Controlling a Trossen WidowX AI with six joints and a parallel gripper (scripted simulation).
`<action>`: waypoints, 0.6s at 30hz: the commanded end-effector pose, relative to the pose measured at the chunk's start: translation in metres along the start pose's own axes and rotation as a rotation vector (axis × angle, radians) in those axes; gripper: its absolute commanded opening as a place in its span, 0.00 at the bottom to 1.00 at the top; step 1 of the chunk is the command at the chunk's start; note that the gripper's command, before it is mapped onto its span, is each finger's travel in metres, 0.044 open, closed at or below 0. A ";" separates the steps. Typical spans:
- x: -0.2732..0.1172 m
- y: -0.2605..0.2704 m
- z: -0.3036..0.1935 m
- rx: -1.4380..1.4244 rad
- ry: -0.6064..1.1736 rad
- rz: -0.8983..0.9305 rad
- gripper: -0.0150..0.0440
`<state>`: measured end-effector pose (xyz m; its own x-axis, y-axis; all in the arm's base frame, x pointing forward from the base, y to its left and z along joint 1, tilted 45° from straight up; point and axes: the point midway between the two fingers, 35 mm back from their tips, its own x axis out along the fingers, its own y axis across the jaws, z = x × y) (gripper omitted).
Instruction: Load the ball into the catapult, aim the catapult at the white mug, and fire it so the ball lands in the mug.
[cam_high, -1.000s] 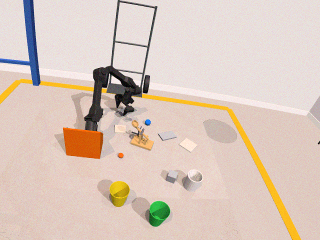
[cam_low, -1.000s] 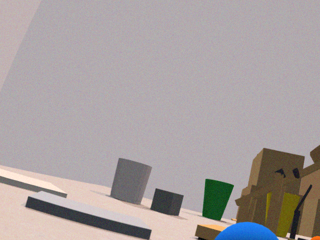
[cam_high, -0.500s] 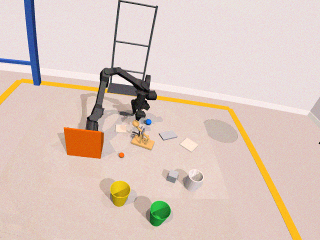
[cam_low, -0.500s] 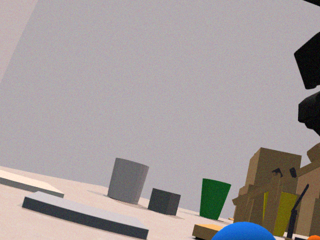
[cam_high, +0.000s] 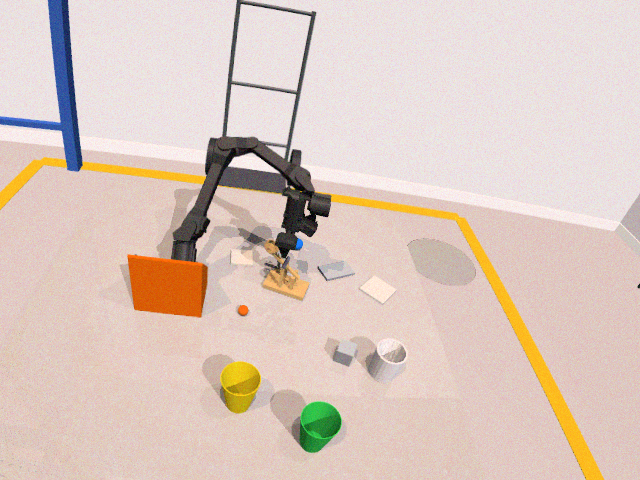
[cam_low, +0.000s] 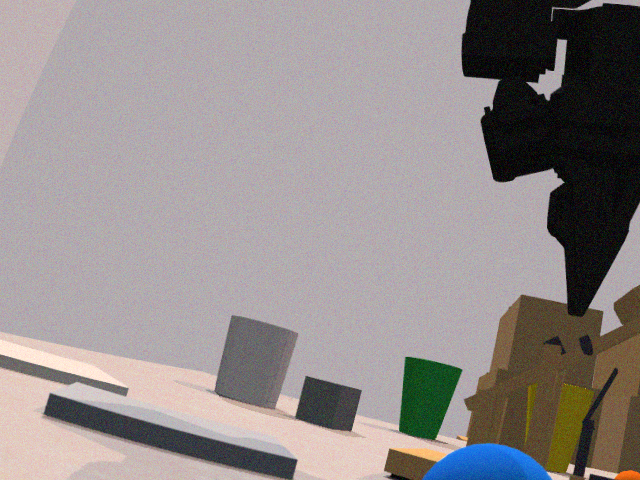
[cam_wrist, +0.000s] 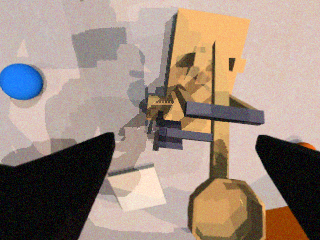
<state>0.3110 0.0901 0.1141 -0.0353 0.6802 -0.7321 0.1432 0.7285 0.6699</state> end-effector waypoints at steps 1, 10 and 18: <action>-0.007 -0.028 0.003 0.099 0.004 0.020 1.00; -0.008 -0.034 0.004 0.118 0.002 0.024 0.73; -0.008 -0.034 0.004 0.118 0.002 0.024 0.38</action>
<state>0.3108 0.0588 0.0970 -0.0309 0.6943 -0.7190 0.2613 0.7000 0.6647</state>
